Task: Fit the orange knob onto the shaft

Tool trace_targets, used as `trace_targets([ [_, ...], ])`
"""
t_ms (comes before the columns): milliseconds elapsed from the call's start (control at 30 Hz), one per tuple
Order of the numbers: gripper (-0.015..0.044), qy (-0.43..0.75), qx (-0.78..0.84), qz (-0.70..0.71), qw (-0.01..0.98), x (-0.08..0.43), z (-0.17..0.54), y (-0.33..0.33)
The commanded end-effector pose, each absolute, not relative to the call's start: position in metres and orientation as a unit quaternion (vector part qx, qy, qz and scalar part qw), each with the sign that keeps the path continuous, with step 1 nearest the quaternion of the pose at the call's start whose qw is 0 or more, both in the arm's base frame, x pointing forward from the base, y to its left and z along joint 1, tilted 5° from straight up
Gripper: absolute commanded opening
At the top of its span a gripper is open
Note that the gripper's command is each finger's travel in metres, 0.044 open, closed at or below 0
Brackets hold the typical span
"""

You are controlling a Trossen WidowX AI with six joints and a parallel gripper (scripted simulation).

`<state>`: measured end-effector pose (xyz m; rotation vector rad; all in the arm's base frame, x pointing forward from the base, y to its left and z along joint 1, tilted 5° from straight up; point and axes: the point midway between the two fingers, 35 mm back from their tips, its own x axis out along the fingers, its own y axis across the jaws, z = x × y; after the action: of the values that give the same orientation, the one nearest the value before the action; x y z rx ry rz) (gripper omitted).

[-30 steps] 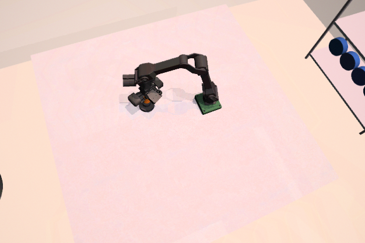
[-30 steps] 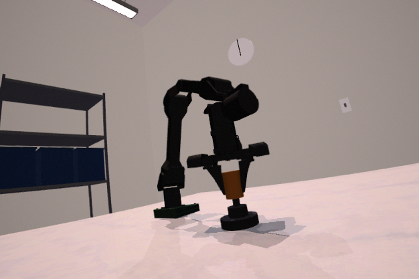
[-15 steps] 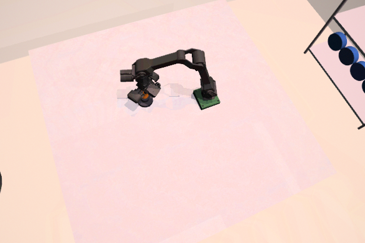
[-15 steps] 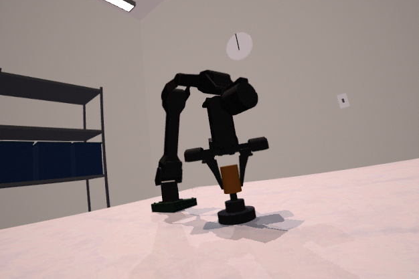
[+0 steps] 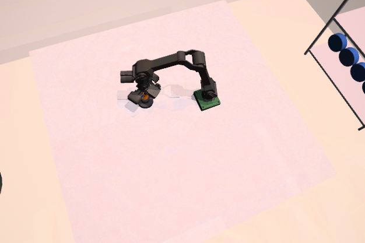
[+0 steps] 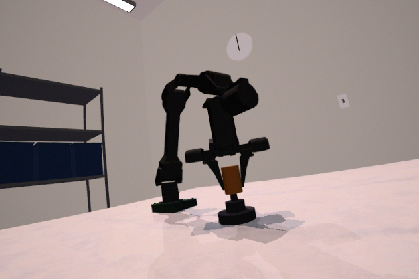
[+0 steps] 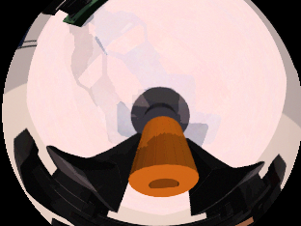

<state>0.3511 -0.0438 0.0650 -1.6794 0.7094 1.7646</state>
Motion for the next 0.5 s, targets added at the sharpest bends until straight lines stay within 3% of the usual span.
trace_targets([
  [0, 0.0000, 0.266, -0.633, 0.665, 0.295, 0.3495, 0.0645, -0.0439],
  [467, 0.0000, 0.266, -0.633, 0.665, 0.295, 0.3457, 0.0692, -0.0439],
])
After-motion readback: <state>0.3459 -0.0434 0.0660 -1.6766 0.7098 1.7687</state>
